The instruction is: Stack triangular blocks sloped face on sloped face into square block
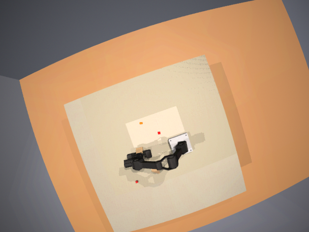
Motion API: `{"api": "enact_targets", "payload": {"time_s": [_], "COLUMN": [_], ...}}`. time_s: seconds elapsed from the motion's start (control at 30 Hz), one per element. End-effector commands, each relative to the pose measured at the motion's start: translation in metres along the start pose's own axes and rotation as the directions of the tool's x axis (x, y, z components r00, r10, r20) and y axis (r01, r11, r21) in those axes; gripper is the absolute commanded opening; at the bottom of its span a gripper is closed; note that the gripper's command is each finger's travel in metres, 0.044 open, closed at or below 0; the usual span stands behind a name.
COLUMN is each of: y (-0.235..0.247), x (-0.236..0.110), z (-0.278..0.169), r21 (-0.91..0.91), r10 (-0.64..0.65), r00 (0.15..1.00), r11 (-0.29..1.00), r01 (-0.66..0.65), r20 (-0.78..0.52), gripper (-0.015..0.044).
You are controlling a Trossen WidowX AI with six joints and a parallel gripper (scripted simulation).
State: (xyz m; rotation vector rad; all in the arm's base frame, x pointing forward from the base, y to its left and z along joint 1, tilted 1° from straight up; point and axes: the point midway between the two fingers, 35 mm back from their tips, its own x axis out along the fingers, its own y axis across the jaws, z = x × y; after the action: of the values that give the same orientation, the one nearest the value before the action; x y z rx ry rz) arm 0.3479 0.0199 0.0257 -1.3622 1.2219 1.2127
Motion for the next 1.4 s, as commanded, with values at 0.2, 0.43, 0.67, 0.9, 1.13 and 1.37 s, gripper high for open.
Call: {"api": "enact_targets", "payload": {"time_s": [0.2, 0.43, 0.67, 0.9, 1.13, 1.37], "y": [0.0, 0.0, 0.0, 0.0, 0.001, 0.002], "x": [-0.008, -0.01, -0.01, -0.007, -0.003, -0.004], "z": [-0.018, -0.031, -0.044, -0.057, -0.068, -0.063], "r21": [-0.004, -0.004, -0.005, -0.005, -0.007, -0.012], "r10": [-0.001, 0.001, 0.003, 0.004, 0.007, 0.016], "r00": [0.964, 0.902, 0.809, 0.69, 0.562, 0.611], "r11": [1.0, 1.0, 1.0, 1.0, 1.0, 1.0], "r01": [0.002, 0.001, 0.0, -0.001, -0.002, -0.011], "r20": [0.264, 0.433, 0.587, 0.724, 0.827, 0.791], "gripper": [0.0, 0.0, 0.0, 0.0, 0.0, 0.0157]}}
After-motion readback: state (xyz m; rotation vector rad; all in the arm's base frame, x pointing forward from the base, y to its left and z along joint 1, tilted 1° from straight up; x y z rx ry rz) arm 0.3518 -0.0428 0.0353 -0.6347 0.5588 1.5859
